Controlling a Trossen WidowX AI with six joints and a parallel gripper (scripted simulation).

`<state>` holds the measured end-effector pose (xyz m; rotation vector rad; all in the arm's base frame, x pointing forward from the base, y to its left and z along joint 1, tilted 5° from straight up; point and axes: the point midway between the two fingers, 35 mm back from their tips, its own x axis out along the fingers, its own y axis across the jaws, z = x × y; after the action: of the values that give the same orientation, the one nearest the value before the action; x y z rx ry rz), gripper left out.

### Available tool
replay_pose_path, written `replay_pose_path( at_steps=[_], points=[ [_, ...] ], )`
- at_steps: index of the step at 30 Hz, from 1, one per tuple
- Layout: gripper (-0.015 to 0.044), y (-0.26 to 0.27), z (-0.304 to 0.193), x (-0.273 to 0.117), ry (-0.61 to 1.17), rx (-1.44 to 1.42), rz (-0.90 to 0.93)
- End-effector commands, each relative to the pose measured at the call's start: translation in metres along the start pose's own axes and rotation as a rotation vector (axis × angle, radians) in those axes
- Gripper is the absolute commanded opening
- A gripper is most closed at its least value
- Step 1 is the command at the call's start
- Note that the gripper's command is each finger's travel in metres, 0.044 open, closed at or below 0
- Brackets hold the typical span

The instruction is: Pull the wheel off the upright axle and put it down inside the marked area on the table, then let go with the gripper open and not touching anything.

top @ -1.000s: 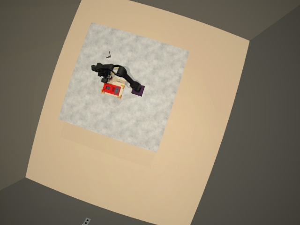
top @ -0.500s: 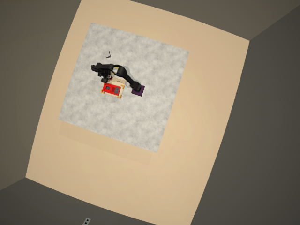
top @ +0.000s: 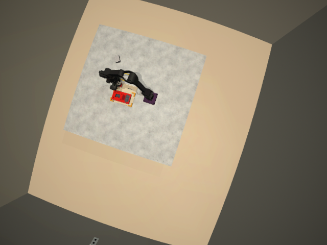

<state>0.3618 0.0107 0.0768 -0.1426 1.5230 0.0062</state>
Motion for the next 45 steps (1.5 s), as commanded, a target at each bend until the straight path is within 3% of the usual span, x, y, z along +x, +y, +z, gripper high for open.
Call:
replay_pose_path(
  at_steps=[1, 45],
  points=[
    [0.0, 0.0, 0.002, -0.005, -0.006, 0.001, 0.001],
    [0.0, 0.0, 0.001, -0.019, -0.004, -0.001, 0.002]
  ],
)
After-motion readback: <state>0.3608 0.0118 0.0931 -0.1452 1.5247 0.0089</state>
